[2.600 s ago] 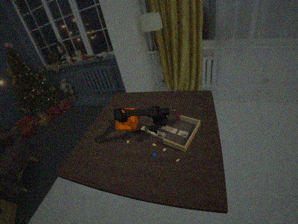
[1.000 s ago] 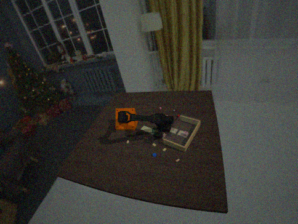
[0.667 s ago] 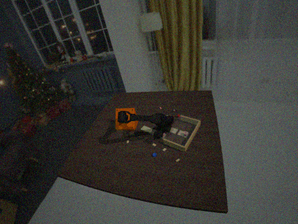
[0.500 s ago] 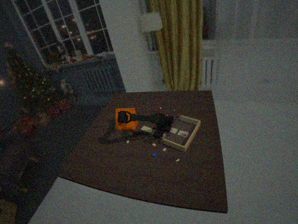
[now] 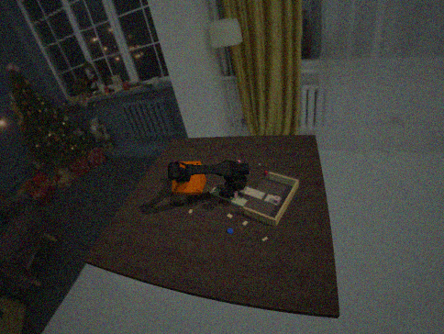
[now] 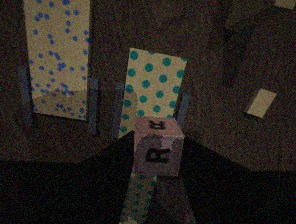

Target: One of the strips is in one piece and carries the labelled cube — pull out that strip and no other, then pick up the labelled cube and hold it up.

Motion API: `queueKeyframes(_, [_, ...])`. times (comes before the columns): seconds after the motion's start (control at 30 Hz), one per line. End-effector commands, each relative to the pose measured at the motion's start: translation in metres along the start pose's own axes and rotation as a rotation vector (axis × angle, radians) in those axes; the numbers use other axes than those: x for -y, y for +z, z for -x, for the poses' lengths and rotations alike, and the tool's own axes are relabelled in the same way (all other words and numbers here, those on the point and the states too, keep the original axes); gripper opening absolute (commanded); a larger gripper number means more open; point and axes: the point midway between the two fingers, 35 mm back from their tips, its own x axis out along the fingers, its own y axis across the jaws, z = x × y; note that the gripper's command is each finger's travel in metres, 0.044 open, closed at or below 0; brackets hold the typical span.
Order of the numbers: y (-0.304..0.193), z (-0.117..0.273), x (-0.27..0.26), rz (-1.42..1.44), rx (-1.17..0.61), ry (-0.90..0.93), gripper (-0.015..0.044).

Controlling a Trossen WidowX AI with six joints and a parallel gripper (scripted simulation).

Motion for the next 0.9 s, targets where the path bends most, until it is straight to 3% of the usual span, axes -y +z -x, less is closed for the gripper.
queueKeyframes(0.0, [-0.01,0.006,0.003,-0.009,0.001,-0.002,0.0])
queueKeyframes(0.47, [-0.045,0.007,0.001,-0.007,0.0,-0.002,0.0])
queueKeyframes(0.7, [-0.045,0.041,0.001,-0.007,-0.001,-0.001,0.0])
queueKeyframes(0.87, [-0.045,0.042,0.001,-0.007,-0.001,-0.001,0.0])
